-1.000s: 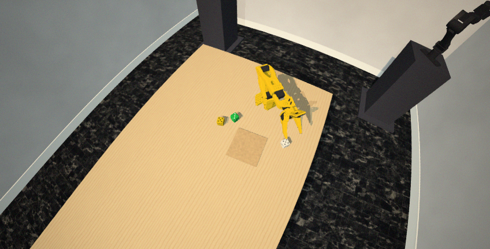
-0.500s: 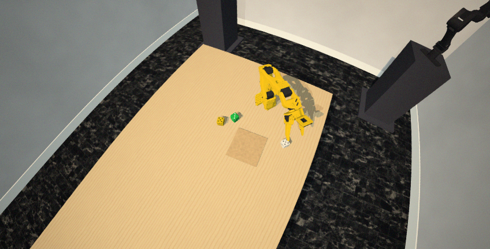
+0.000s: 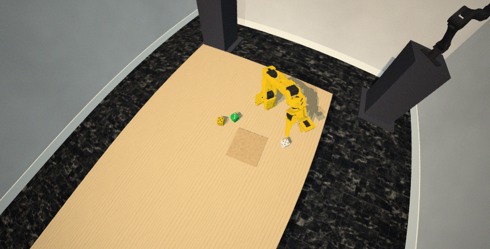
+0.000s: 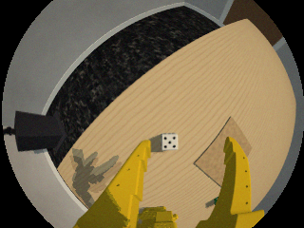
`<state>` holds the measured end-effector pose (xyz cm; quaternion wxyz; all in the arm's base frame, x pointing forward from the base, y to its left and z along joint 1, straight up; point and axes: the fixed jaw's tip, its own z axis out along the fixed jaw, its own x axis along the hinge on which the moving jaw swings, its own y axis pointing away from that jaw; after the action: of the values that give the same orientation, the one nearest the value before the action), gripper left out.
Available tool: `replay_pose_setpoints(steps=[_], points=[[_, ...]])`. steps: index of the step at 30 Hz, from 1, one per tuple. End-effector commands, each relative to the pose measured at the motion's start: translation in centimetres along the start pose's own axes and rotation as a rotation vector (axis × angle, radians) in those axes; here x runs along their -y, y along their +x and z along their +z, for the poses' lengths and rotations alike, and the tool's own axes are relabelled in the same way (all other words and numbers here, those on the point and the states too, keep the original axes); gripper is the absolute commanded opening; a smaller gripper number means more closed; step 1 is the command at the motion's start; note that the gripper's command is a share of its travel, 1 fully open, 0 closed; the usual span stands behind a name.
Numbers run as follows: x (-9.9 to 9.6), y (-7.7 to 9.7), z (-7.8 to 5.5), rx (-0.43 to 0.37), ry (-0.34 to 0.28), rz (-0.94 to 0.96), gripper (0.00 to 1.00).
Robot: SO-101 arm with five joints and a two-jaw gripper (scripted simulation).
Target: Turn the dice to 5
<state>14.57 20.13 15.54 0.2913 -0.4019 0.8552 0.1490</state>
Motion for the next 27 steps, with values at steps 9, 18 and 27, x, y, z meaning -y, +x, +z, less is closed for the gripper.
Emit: replay_pose_setpoints(steps=[9, 18, 27], points=[[-0.3, 0.12, -1.29, -0.116, -0.003, 0.005, 0.35], [-0.32, 0.35, -1.45, -0.146, -0.003, 0.005, 0.35], [-0.32, 0.51, -1.11, -0.163, -0.002, 0.005, 0.35]])
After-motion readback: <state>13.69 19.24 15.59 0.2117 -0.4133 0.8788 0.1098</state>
